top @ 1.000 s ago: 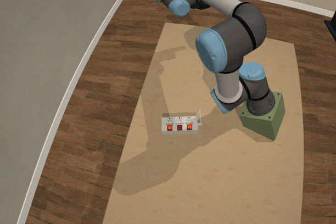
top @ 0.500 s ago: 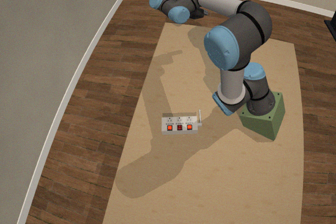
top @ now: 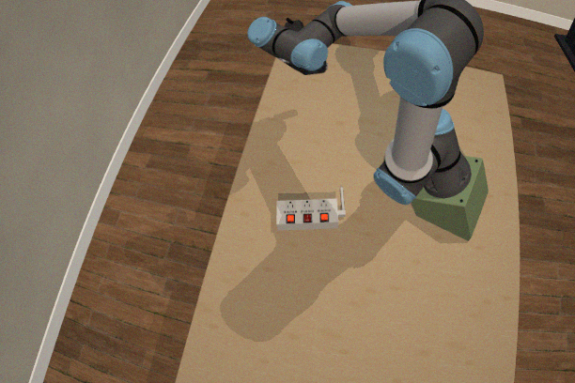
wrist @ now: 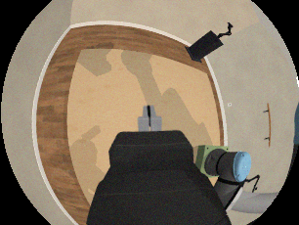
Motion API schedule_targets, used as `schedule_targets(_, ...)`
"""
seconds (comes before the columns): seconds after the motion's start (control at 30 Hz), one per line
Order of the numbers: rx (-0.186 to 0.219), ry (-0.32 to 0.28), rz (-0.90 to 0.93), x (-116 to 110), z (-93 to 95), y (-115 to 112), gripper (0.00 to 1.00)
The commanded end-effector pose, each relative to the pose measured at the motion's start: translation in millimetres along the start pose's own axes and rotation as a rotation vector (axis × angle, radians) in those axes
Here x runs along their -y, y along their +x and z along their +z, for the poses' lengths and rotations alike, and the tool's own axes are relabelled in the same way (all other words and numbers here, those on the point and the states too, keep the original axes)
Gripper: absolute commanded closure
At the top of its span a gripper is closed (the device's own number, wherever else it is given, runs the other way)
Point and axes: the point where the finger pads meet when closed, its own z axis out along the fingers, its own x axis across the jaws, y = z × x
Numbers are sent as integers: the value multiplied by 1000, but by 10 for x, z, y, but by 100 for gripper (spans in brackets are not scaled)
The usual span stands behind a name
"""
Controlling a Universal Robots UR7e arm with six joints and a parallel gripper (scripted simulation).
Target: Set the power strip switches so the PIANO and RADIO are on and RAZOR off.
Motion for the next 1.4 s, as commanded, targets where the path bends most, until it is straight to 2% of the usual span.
schedule_targets(0.0,55,-22,-11,-286,-3,-203,100)
schedule_targets(0.13,157,-101,-50,-938,-61,-439,100)
schedule_targets(0.17,157,-101,-50,-938,-61,-439,100)
schedule_targets(0.27,227,-168,-82,-1455,-135,-549,100)
schedule_targets(0.3,227,-168,-82,-1455,-135,-549,100)
schedule_targets(0.4,290,-239,-117,-1973,-229,-594,100)
schedule_targets(0.43,290,-239,-117,-1973,-229,-594,100)
schedule_targets(0.5,326,-287,-142,-2309,-300,-589,100)
schedule_targets(0.57,326,-287,-142,-2309,-300,-589,100)
schedule_targets(0.73,399,-405,-204,-3080,-483,-466,100)
schedule_targets(0.77,399,-405,-204,-3080,-483,-466,100)
schedule_targets(0.9,438,-491,-251,-3593,-620,-291,100)
schedule_targets(1.03,463,-564,-293,-3996,-734,-92,100)
schedule_targets(1.07,467,-579,-303,-4079,-758,-43,100)
schedule_targets(1.13,467,-579,-303,-4079,-758,-43,100)
schedule_targets(1.37,485,-659,-352,-4478,-877,235,100)
